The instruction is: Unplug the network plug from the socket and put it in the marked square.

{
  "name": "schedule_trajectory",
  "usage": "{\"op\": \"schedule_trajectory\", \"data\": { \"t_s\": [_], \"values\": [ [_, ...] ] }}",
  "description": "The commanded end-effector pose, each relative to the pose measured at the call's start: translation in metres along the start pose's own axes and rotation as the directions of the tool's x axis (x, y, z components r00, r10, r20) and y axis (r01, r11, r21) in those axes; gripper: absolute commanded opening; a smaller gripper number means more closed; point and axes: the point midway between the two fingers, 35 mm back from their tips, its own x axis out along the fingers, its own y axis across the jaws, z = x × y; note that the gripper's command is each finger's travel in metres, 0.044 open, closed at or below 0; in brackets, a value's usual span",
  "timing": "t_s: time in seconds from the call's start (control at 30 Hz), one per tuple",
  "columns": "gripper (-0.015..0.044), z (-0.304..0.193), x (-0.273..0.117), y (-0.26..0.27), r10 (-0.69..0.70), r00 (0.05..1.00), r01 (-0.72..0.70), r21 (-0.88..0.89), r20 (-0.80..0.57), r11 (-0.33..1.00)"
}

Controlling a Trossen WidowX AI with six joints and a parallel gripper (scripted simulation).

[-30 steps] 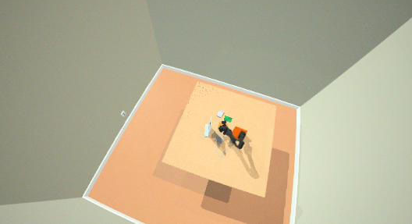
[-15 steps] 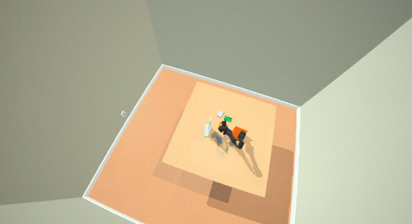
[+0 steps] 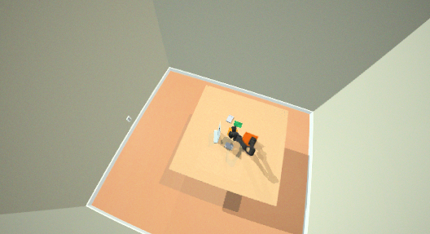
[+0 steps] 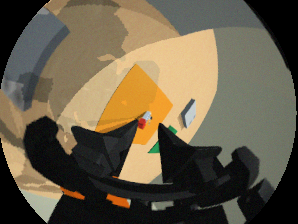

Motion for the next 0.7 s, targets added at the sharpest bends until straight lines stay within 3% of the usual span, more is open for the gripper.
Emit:
{"op": "schedule_trajectory", "data": {
  "t_s": [0.0,0.67],
  "values": [
    [0.0156,0.002,-0.006,-0.001,-0.003,1.000,0.003,-0.004,0.008,1.000],
    [0.0156,0.001,-0.023,-0.004,-0.005,1.000,0.005,-0.002,0.005,1.000]
  ]
}}
